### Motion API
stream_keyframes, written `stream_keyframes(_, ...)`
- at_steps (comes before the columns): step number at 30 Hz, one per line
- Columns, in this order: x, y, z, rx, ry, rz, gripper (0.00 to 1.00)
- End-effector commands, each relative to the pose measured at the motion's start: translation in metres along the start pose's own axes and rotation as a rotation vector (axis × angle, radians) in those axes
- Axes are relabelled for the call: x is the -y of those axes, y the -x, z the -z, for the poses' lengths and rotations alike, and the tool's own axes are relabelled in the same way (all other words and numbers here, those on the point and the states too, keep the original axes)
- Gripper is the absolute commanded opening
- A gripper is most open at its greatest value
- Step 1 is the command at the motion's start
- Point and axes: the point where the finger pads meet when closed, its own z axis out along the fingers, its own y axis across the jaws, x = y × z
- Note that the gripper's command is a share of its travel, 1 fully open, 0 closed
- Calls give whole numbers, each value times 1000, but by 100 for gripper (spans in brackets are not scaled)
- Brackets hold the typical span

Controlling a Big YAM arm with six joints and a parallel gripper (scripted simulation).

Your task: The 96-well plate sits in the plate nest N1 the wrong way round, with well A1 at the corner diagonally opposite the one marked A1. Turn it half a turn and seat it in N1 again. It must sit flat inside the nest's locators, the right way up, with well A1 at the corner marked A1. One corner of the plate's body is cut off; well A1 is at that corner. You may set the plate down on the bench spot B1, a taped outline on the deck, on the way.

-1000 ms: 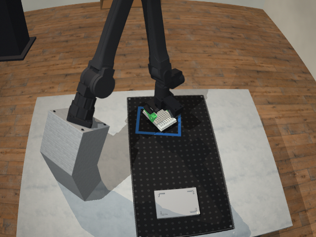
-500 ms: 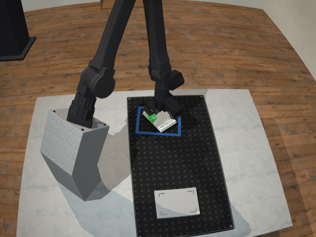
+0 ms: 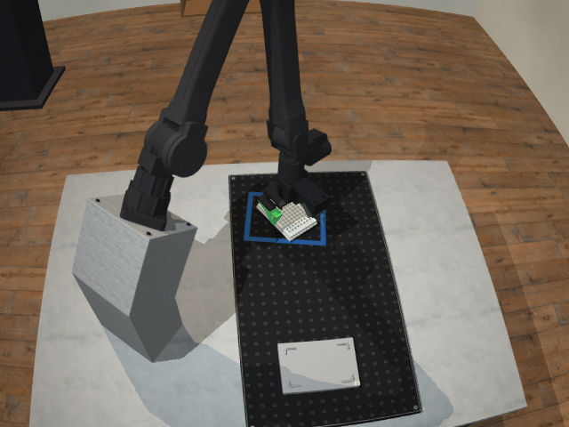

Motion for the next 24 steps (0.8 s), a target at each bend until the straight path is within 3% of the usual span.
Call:
stream_keyframes(1, -2, -3, -5, -3, 6, -1, 0)
stream_keyframes(11, -2, -2, -12, 0, 7, -3, 0)
stream_keyframes(21, -3, 0, -7, 3, 8, -1, 0)
stream_keyframes(22, -3, 0, -7, 3, 8, -1, 100)
stream_keyframes(24, -3, 0, -7, 3, 8, -1, 100)
